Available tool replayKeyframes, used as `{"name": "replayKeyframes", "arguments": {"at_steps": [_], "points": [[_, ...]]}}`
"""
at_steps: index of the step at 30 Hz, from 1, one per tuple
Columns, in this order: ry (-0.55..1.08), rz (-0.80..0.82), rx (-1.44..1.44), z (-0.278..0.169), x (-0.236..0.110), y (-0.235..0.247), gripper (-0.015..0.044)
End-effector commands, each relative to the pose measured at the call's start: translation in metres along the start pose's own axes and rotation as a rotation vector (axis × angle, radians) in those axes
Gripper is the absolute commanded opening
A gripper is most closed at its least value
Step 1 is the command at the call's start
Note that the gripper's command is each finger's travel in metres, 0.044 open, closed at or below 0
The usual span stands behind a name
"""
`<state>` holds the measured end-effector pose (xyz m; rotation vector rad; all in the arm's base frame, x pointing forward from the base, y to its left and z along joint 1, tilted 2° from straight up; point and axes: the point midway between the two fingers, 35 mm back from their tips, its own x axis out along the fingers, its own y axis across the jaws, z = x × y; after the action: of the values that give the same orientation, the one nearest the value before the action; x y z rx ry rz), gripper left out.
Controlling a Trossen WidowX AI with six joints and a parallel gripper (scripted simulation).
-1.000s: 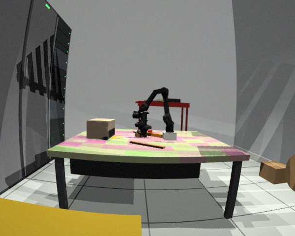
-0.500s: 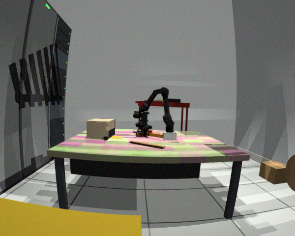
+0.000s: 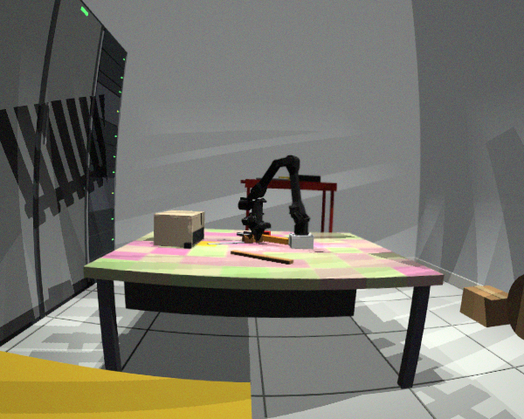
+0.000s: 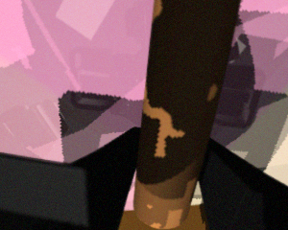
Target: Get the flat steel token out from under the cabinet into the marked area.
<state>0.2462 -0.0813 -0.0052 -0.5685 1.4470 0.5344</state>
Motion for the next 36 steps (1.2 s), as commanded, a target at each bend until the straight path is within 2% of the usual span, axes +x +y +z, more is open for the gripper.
{"name": "replayKeyframes", "arguments": {"at_steps": [1, 36], "points": [[-0.002, -0.003, 0.0, -0.003, -0.001, -0.004, 0.0], [-0.001, -0.005, 0.06, -0.024, -0.001, -0.021, 0.0]]}}
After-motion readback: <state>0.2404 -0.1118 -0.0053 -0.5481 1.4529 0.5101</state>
